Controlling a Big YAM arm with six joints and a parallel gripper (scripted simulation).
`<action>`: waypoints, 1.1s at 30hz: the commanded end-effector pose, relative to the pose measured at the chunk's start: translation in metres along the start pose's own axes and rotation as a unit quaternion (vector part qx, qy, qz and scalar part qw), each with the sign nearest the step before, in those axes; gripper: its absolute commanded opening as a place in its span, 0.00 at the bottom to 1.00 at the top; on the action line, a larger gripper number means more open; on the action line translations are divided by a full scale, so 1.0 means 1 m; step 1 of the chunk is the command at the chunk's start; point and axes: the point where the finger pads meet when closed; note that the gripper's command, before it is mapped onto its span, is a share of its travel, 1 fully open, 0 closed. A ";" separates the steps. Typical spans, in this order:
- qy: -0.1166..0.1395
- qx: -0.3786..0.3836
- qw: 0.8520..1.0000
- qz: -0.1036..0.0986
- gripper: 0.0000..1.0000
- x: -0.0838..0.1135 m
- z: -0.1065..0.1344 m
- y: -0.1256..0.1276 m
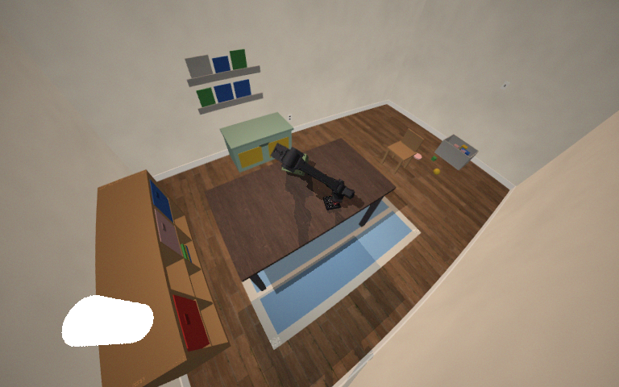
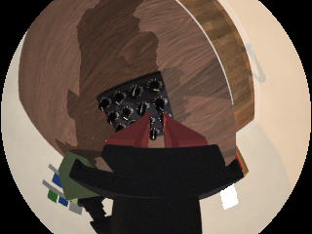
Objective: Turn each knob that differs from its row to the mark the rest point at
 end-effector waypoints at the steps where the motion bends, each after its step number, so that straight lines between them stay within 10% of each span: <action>1: -0.003 -0.011 1.000 0.000 0.18 -0.001 -0.013 -0.016; 33: -0.010 -0.016 1.000 0.003 0.18 -0.016 -0.017 -0.017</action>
Point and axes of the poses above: the point where the finger pads meet when closed, its own x axis back along the fingers, its own y axis across the jaws, z = x × y, and after that the axes turned 14 degrees about -x, right-handed
